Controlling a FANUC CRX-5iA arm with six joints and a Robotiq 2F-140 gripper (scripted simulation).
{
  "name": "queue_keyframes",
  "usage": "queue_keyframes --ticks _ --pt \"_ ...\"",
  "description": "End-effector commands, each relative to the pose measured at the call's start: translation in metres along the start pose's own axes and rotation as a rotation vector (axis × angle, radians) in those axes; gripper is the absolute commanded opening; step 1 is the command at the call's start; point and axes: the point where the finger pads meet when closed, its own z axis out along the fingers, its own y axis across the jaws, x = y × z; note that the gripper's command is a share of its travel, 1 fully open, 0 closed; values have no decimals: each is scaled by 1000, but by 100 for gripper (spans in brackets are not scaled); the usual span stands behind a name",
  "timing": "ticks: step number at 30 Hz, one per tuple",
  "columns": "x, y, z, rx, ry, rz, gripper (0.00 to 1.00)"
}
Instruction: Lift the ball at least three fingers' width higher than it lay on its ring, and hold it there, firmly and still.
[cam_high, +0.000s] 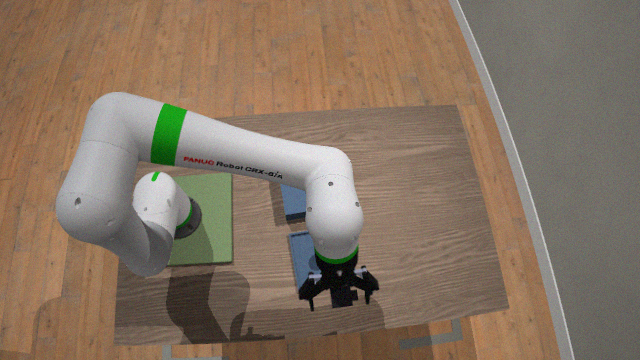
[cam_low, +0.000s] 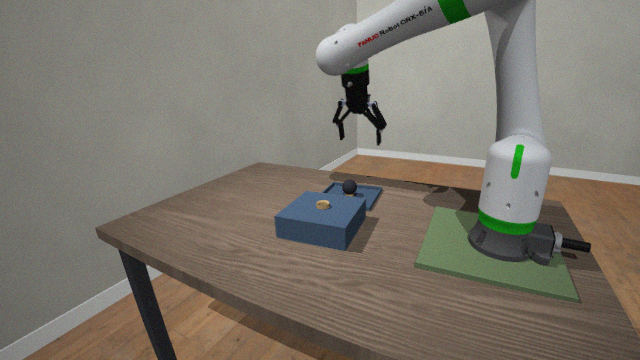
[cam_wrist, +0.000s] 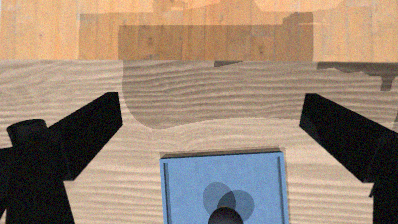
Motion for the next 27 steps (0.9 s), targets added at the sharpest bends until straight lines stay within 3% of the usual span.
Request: queue_keyframes --ticks 1,5,8,10,14,19,22,24,26,27 --pt "-40 8 -3 -22 -104 -12 100" --pt "-79 14 -8 -34 -195 -32 100" --pt "-88 15 -9 -36 -215 -37 100" --pt "-120 18 -16 -43 -291 -58 100" --pt "-151 22 -24 -47 -363 -81 100" --pt "-159 23 -26 -48 -381 -88 100" --pt "-174 26 9 -48 -382 -88 100" --pt "-174 26 9 -48 -382 -88 100" --pt "-187 29 44 -48 -382 -88 100" --pt "-188 29 45 -48 -382 -88 100"
